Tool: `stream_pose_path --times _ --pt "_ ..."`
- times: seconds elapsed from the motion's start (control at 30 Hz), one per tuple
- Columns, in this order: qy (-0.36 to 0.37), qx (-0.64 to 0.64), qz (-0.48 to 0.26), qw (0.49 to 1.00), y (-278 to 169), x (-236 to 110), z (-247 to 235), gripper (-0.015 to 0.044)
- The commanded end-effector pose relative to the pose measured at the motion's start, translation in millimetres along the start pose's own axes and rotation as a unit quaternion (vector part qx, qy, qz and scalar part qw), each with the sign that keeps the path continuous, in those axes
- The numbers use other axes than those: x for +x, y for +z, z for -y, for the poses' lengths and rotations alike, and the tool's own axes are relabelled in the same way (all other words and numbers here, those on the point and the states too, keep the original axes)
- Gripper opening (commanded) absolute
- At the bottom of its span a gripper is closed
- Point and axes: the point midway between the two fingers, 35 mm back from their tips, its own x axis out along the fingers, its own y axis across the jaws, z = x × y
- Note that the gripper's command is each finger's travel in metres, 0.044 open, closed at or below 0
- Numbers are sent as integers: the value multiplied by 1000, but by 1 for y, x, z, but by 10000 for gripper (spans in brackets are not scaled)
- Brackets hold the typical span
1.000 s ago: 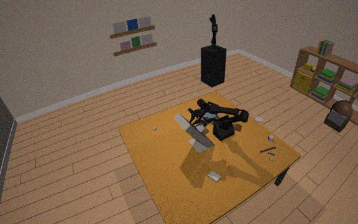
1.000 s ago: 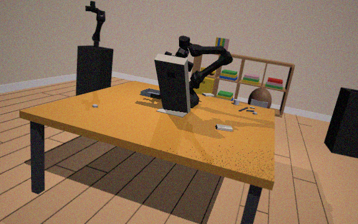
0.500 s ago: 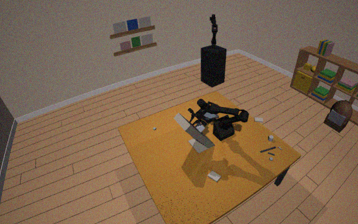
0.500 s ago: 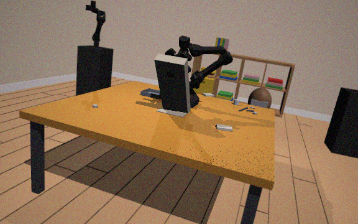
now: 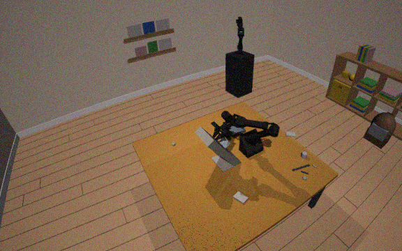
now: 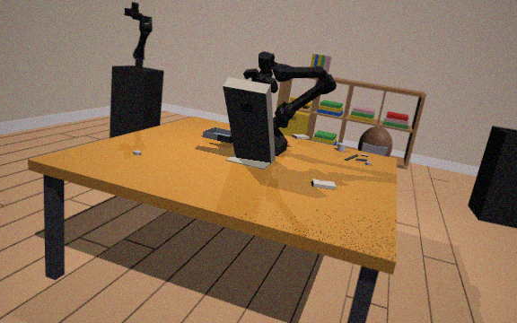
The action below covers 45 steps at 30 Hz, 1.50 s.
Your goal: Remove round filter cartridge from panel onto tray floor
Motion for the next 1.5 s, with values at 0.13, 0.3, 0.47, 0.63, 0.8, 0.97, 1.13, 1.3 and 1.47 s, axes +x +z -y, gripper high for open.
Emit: stream_pose_path --times 0.13,0.3,0.47,0.63,0.8,0.97,1.13,1.3,1.47 --pt "5 -18 -14 1000 -5 -12 1 0" --pt "8 -4 -17 1000 -7 -33 1 0" --pt "6 11 -15 1000 -5 -54 1 0" --pt "2 24 -11 1000 -1 -72 0 0" --pt "2 25 -10 1000 -1 -72 0 0" --pt "2 25 -10 1000 -5 -71 -10 0" --pt "2 25 -10 1000 -10 -69 -26 0" --pt "2 25 -10 1000 -15 -67 -42 0" --pt "2 25 -10 1000 -20 -65 -59 0"
